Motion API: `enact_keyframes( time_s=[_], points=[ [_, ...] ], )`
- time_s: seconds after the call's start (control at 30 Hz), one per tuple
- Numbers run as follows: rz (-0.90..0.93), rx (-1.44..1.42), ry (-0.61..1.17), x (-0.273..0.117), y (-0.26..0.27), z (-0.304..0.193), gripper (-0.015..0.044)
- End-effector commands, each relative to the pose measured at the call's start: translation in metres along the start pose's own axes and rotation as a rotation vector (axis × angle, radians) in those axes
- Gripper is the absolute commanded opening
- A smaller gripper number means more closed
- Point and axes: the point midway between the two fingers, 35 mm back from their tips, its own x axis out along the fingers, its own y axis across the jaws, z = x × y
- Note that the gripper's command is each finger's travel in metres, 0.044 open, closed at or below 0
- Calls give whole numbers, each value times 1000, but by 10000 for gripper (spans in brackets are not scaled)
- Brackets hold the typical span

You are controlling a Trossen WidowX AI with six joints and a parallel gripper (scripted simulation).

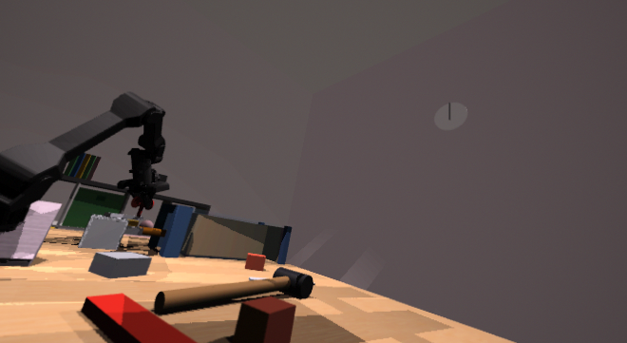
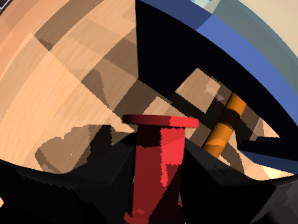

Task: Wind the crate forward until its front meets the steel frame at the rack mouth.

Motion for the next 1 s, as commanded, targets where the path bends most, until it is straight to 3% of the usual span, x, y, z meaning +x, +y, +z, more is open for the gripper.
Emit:
enact_keyframes(
  time_s=[0.0,0.97],
  points=[
    [32,-12,11,-1,20,-7,0],
    [35,-12,11,-10,49,-23,0]
  ],
)
